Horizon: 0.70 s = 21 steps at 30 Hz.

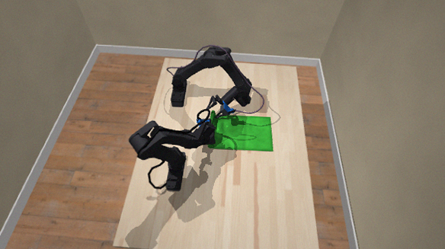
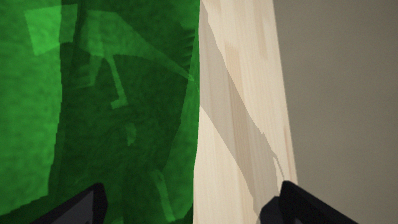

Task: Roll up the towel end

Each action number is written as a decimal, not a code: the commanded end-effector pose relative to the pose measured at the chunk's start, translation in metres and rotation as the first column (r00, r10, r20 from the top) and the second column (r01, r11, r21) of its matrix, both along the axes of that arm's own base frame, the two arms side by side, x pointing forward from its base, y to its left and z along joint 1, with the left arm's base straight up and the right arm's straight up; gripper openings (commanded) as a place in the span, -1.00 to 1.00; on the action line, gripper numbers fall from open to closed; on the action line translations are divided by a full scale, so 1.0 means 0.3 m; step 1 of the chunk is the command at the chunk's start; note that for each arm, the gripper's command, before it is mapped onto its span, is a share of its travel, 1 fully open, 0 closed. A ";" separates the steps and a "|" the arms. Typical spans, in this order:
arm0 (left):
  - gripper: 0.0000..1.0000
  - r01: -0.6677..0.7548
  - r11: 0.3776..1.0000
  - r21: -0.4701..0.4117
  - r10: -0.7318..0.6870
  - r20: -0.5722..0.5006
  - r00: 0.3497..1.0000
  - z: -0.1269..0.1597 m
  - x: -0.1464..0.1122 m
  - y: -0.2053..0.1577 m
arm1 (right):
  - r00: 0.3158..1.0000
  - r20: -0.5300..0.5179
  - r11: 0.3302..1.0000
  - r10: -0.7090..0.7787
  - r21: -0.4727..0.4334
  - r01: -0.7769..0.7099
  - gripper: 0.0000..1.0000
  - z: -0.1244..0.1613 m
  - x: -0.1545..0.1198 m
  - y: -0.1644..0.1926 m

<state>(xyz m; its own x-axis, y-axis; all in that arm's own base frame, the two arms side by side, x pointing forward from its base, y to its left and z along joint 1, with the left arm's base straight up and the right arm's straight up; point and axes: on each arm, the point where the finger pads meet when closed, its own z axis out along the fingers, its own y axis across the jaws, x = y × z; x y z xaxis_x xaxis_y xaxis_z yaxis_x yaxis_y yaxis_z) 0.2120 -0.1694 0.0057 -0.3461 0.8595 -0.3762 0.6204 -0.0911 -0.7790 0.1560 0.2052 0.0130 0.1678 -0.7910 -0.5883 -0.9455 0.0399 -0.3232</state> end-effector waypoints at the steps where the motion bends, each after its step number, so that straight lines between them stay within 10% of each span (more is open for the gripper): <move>1: 0.70 0.001 1.000 -0.029 0.002 0.105 0.994 0.003 0.109 0.033 | 0.999 -0.046 1.000 -0.003 0.022 0.004 -0.75 0.027 0.017 0.022; 21: 0.76 -0.013 0.999 -0.043 0.023 0.233 0.972 0.087 0.175 0.088 | 0.886 -0.464 1.000 -0.007 0.003 0.010 -0.75 0.042 0.017 0.022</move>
<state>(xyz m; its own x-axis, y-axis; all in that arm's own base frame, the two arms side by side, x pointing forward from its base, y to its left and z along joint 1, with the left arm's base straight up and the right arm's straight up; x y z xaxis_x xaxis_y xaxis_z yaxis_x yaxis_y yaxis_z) 0.2629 -0.1382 0.0218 -0.3092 0.8438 -0.4386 0.7332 -0.0822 -0.6750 0.1716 0.2093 0.0212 -0.0964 -0.7936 -0.6008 -0.9949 0.0944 0.0348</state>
